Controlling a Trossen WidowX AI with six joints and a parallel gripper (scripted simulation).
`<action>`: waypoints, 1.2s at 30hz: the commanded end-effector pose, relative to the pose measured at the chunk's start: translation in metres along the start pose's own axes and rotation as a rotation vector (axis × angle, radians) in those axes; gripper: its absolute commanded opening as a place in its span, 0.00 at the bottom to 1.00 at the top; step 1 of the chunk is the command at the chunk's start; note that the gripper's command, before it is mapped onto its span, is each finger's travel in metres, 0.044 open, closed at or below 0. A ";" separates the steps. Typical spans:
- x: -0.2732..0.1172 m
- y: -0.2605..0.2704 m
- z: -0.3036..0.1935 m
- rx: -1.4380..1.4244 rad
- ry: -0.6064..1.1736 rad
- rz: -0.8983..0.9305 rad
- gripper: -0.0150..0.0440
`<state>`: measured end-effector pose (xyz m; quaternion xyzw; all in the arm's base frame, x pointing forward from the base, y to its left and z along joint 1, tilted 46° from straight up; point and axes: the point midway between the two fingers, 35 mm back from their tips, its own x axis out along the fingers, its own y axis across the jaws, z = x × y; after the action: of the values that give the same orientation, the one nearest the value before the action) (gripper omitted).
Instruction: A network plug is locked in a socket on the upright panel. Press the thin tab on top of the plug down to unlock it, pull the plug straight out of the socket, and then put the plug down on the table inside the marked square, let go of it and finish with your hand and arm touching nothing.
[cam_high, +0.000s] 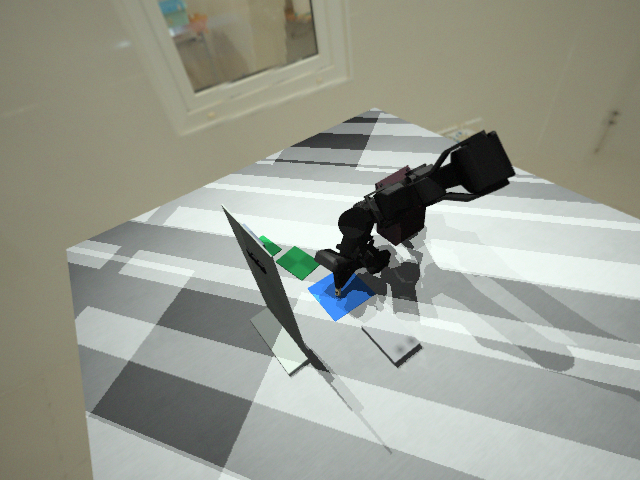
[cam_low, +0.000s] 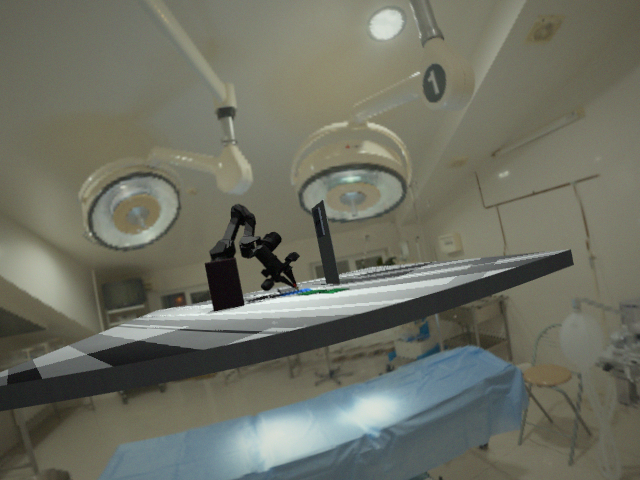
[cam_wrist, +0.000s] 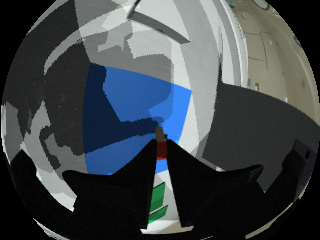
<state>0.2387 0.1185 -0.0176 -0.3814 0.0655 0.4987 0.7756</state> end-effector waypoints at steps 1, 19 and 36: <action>0.001 0.002 -0.001 0.008 0.005 0.003 0.25; 0.003 0.001 0.002 0.001 0.000 0.001 0.39; -0.003 0.000 0.001 0.001 0.003 0.003 0.52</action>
<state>0.2370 0.1189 -0.0187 -0.3795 0.0717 0.4995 0.7755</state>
